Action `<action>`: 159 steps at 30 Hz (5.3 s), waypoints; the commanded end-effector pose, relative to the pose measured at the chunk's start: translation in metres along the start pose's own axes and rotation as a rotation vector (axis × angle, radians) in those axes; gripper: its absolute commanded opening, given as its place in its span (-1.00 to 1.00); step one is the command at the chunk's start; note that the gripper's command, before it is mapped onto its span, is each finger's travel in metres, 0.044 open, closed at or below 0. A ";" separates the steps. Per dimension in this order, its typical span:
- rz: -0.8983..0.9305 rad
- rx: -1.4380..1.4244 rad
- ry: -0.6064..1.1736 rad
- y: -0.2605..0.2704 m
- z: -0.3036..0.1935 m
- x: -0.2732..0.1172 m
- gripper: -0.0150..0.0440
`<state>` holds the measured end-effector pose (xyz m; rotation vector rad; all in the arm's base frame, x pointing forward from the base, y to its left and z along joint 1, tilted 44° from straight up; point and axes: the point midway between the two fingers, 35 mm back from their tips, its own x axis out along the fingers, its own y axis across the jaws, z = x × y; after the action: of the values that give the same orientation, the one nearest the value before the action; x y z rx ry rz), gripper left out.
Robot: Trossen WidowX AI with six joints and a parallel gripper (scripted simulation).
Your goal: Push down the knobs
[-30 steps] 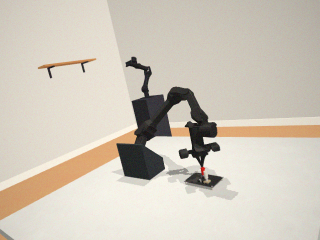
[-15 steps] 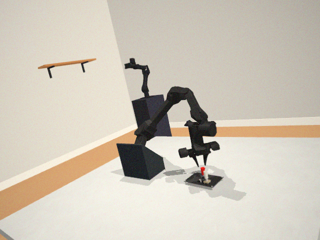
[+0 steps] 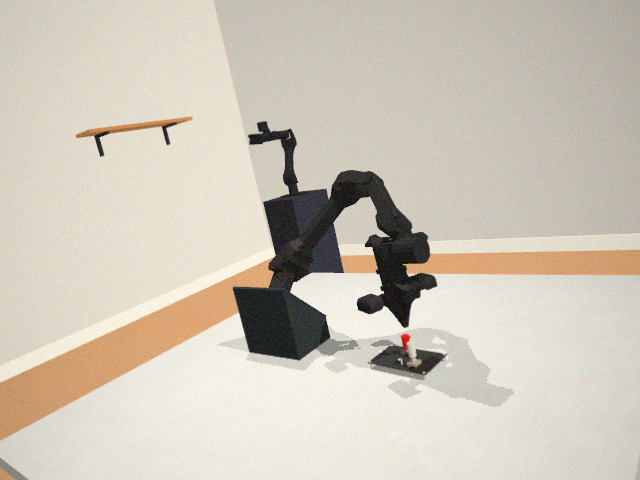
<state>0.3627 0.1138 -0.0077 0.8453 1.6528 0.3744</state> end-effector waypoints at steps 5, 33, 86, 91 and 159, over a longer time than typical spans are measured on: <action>-0.002 -0.285 0.007 -0.003 0.005 -0.002 -0.49; -0.006 -1.254 0.032 -0.007 0.020 -0.010 -0.49; 0.066 -2.788 0.072 -0.014 0.040 -0.013 -0.49; 0.067 -2.788 0.072 -0.014 0.039 -0.003 -0.49; 0.068 -2.788 0.070 -0.015 0.038 0.023 -0.49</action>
<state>0.3923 0.1120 -0.0432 -1.2471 -0.0732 1.8602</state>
